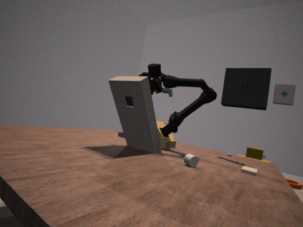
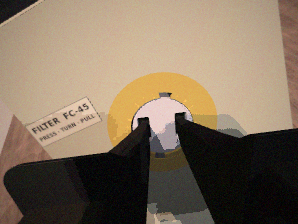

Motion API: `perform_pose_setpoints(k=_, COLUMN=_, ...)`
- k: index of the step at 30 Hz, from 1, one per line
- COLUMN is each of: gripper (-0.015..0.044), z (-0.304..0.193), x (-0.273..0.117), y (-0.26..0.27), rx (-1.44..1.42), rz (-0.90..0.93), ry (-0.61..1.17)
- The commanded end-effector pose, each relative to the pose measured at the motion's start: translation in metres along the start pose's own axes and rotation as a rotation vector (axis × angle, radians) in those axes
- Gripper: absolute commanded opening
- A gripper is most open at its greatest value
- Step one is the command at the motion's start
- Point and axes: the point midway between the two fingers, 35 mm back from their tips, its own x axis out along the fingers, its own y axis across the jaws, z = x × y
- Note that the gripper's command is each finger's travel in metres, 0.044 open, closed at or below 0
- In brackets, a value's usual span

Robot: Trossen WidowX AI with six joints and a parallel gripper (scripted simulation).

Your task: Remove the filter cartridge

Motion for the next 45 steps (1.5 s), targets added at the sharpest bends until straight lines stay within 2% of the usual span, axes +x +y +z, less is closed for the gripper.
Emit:
perform_pose_setpoints(k=1, gripper=0.0104, z=-0.001, x=0.0035, y=-0.001, rx=0.005, rz=-0.003, ry=0.001)
perform_pose_setpoints(k=25, gripper=0.0104, z=-0.001, x=0.0122, y=-0.0008, rx=0.005, rz=-0.002, ry=0.001)
perform_pose_setpoints(k=34, gripper=0.0044, z=0.0005, x=0.0083, y=-0.0004, rx=0.004, rz=0.004, ry=-0.005)
perform_pose_setpoints(k=36, gripper=0.0, z=0.0005, x=0.0083, y=-0.0004, rx=0.004, rz=0.004, ry=-0.005)
perform_pose_setpoints(k=45, gripper=0.0, z=-0.0007, x=0.0131, y=-0.0007, rx=0.205, rz=-0.001, ry=0.0)
